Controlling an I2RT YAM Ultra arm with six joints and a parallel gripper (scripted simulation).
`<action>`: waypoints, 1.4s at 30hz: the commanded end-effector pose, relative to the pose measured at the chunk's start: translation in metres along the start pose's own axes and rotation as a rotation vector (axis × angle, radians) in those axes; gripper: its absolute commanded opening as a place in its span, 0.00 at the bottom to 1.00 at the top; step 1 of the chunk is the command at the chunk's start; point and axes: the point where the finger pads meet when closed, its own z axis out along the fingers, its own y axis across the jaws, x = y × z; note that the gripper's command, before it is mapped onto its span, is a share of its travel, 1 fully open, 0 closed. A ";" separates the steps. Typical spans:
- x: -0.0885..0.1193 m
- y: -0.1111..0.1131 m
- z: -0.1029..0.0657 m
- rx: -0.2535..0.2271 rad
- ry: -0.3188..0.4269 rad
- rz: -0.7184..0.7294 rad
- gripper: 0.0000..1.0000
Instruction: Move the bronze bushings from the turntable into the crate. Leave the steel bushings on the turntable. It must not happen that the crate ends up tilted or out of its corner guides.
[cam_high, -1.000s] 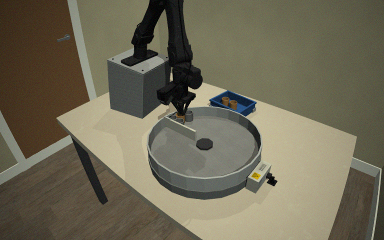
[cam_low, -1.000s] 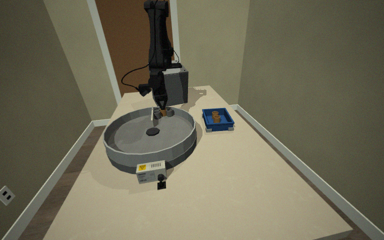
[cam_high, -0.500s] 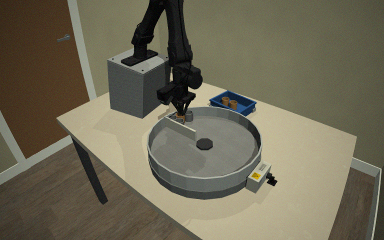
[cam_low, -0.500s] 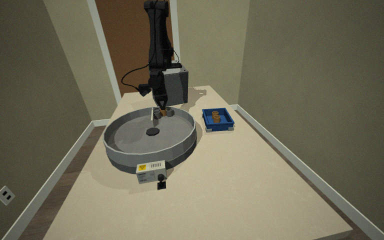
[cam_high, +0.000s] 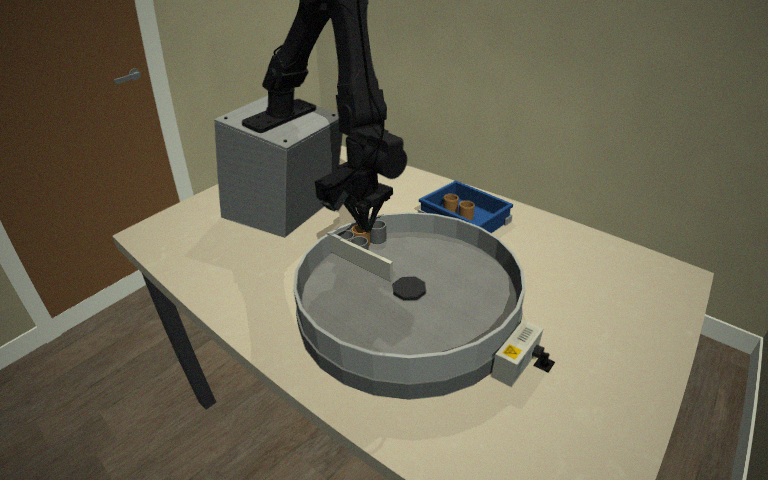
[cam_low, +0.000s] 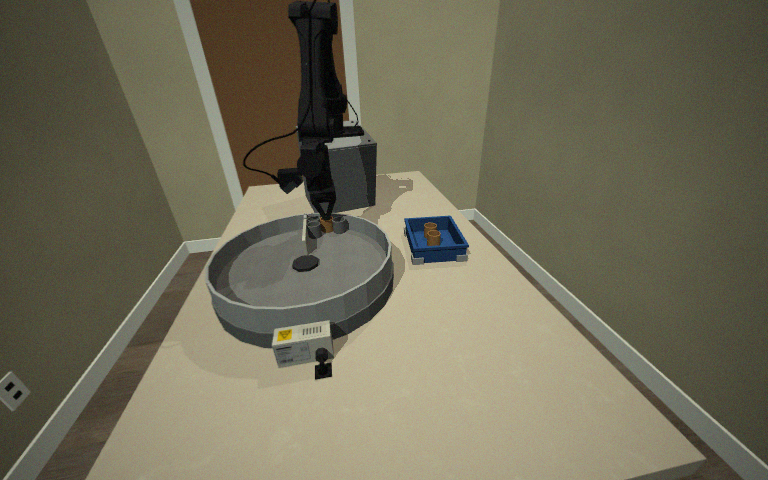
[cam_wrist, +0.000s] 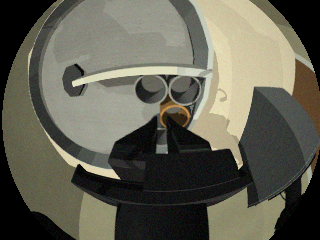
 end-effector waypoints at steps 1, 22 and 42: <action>-0.005 0.015 -0.010 -0.031 -0.019 0.004 0.13; -0.005 0.015 -0.010 -0.031 -0.019 0.004 0.13; -0.006 0.004 -0.009 -0.018 -0.017 0.006 0.13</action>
